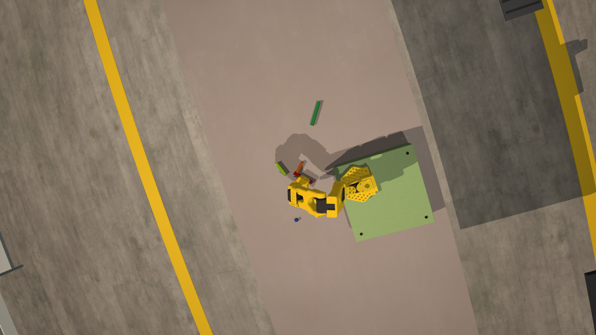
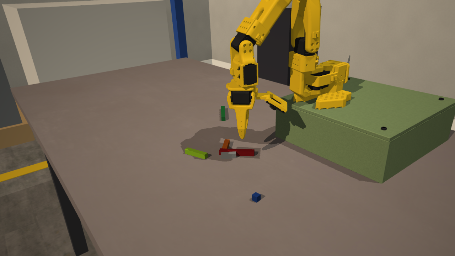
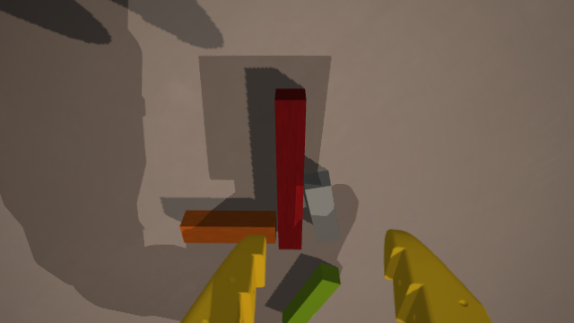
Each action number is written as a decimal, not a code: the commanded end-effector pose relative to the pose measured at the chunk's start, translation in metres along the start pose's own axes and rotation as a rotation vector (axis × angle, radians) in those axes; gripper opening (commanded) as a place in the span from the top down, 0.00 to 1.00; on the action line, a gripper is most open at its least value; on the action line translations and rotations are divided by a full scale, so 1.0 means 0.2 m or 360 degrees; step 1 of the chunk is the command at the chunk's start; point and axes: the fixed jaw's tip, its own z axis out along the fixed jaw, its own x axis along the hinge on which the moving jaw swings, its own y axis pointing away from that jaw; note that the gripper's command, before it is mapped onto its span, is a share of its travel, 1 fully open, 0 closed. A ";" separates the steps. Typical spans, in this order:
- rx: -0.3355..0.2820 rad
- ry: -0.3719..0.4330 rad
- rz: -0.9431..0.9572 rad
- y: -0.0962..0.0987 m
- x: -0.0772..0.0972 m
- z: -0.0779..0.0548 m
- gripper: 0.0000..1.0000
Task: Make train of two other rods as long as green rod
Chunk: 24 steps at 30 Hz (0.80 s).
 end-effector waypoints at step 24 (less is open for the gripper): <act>0.0026 0.0043 -0.0037 0.02 0.01 -0.01 0.81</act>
